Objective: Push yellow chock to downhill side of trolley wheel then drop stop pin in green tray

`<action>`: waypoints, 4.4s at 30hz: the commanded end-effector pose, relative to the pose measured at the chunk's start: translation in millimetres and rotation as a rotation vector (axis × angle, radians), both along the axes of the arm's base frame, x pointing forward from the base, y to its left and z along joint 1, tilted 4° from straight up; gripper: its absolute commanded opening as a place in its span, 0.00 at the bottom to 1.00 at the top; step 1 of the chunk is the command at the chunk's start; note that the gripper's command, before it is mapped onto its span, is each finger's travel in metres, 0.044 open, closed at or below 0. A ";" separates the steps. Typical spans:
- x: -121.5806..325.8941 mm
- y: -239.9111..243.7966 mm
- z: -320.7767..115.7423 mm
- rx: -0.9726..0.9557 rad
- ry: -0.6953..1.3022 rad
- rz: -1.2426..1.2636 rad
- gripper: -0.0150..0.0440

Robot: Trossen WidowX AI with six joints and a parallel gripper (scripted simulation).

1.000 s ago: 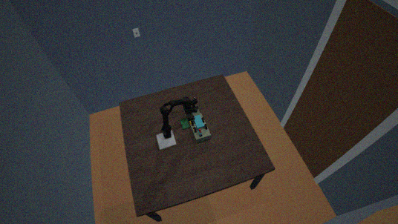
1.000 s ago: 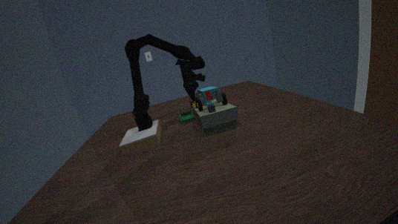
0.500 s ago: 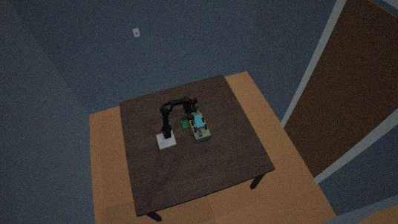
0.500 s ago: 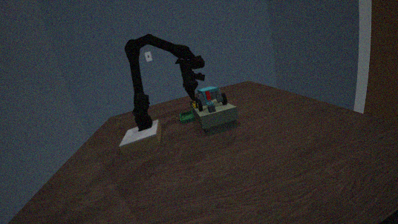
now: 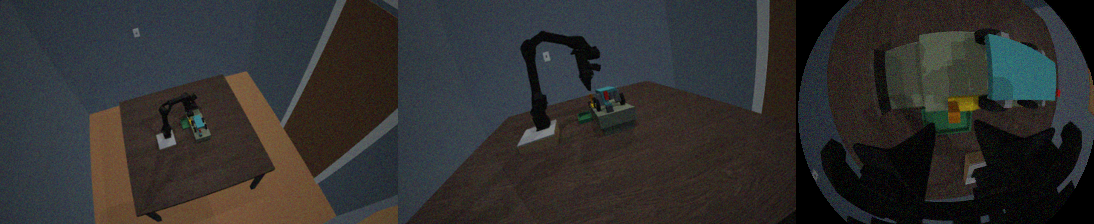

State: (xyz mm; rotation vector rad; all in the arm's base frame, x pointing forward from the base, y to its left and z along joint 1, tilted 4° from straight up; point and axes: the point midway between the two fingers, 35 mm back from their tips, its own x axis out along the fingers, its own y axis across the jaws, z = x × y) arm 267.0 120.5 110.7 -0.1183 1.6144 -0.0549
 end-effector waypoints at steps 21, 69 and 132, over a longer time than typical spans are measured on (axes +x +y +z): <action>50.9 -16.4 17.5 0.012 -0.154 0.457 0.58; 49.0 -205.2 24.8 -0.085 0.306 1.543 0.58; 46.9 -211.3 3.6 -0.085 0.306 1.543 0.25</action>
